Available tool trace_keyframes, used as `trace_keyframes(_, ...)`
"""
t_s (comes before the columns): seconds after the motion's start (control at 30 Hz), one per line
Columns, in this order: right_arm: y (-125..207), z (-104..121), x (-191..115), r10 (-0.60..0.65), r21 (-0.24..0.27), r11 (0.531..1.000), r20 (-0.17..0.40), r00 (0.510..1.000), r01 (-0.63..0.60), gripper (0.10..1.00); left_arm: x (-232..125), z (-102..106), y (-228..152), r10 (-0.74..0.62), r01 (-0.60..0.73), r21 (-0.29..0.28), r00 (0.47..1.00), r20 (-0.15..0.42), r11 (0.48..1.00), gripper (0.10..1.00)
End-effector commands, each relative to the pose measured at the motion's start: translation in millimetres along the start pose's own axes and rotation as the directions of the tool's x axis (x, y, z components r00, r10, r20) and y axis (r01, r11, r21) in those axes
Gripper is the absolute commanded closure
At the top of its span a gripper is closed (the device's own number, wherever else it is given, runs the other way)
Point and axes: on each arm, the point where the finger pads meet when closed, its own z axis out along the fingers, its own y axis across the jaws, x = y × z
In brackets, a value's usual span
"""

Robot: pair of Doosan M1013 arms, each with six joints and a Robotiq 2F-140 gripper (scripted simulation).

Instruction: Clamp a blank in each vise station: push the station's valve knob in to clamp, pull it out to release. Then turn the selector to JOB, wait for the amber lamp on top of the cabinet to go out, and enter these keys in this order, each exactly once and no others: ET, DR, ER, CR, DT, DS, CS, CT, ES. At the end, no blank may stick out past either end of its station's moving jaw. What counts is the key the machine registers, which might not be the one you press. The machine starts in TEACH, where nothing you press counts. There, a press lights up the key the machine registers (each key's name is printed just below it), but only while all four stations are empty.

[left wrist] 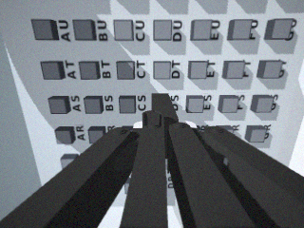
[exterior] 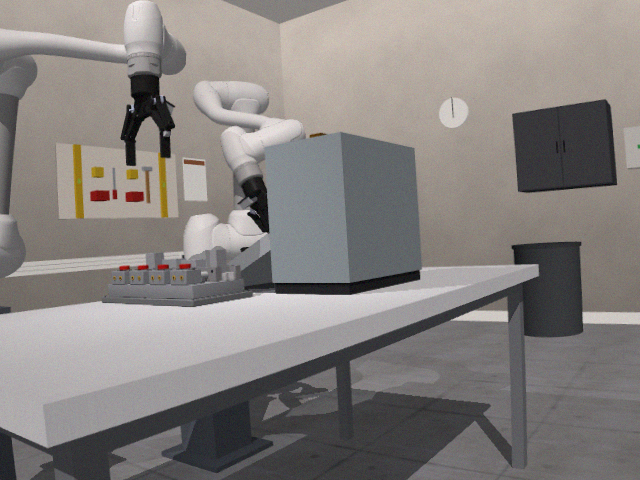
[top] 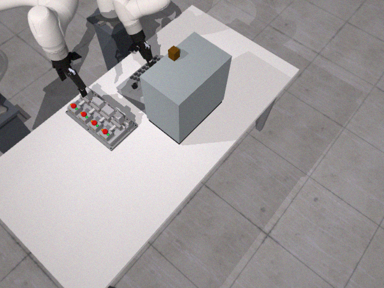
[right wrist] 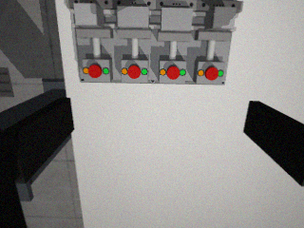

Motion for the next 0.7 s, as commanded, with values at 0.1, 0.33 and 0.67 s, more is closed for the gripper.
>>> trace_keyframes(0.1,0.1,-1.0,0.2,0.0,-0.001,1.0,-0.001,1.0,0.0,0.098,-0.8,-0.4,1.7,0.0,0.0,0.002,1.0,0.0,1.0,0.999)
trace_keyframes(0.33,0.1,-1.0,0.2,0.0,-0.001,1.0,-0.001,1.0,0.0,0.098,-0.8,6.1,1.7,0.0,0.0,0.002,1.0,0.0,1.0,0.999)
trace_keyframes(0.67,0.1,-1.0,0.2,0.0,-0.001,1.0,-0.001,1.0,0.0,0.098,-0.8,9.2,1.7,0.0,0.0,0.002,1.0,0.0,1.0,0.999)
